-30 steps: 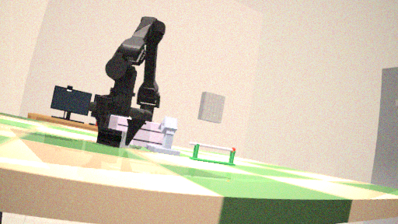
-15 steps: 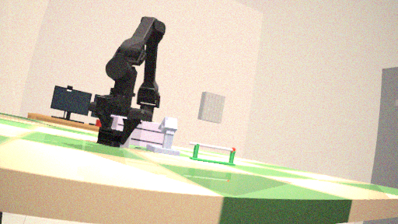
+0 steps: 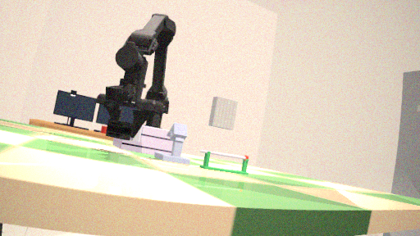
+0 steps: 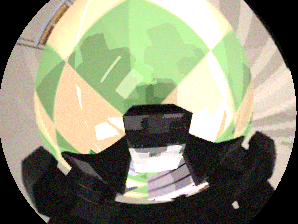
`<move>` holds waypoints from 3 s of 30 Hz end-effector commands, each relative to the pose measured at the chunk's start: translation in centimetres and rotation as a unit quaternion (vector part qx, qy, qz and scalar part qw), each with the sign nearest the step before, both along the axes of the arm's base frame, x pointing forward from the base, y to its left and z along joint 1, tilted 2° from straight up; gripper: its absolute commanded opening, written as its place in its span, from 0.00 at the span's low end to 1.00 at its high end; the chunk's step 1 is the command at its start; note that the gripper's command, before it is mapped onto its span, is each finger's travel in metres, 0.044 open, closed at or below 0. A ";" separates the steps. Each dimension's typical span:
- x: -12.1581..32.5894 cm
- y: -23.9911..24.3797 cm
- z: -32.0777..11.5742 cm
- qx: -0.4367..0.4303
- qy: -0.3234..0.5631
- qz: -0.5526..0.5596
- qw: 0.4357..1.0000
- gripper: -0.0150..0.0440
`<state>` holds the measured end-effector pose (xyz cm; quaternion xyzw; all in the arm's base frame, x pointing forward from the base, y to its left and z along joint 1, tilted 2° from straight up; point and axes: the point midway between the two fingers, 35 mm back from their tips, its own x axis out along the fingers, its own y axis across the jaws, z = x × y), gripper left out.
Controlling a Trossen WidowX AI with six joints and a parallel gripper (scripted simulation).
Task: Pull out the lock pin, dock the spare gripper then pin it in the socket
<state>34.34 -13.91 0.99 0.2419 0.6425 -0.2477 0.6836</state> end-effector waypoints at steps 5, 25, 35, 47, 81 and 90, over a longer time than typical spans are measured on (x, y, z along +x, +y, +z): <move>0.0 0.0 0.2 0.001 -0.002 -0.031 1.000 0.25; -0.4 0.3 0.3 0.014 -0.009 -0.275 0.961 0.25; -0.6 0.4 0.4 0.020 -0.013 -0.392 0.920 0.25; -0.8 0.5 0.4 0.027 -0.017 -0.524 0.851 0.25; -1.4 0.9 0.6 0.044 -0.026 -0.826 0.561 0.25; -1.6 1.0 0.6 0.047 -0.027 -0.884 0.465 0.25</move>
